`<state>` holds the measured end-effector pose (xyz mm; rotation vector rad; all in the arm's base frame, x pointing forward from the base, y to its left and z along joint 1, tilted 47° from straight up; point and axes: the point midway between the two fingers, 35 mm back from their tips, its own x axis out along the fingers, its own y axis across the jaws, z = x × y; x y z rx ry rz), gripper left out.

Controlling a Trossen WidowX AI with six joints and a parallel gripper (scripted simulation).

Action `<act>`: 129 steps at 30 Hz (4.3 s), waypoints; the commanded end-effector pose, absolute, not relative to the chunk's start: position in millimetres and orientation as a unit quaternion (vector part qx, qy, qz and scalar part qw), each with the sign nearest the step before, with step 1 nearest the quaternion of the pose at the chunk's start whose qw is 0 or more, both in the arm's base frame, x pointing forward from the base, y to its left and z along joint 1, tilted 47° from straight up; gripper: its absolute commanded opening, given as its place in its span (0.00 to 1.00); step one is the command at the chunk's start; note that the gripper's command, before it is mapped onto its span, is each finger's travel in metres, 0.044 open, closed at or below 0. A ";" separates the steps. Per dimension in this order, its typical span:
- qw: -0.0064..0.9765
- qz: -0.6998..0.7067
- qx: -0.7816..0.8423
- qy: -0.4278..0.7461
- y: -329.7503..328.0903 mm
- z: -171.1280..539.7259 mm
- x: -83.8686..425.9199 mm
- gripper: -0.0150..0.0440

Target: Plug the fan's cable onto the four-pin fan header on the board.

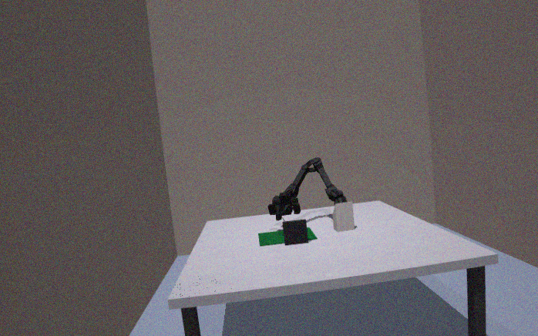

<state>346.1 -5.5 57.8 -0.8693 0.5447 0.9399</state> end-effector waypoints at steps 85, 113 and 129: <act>0.766 0.433 -0.402 0.251 -57.1 20.5 347.3 0.25; 0.766 0.433 -0.402 0.251 -74.8 4.4 349.1 0.25; 0.766 0.432 -0.402 0.255 -79.0 1.3 348.2 0.25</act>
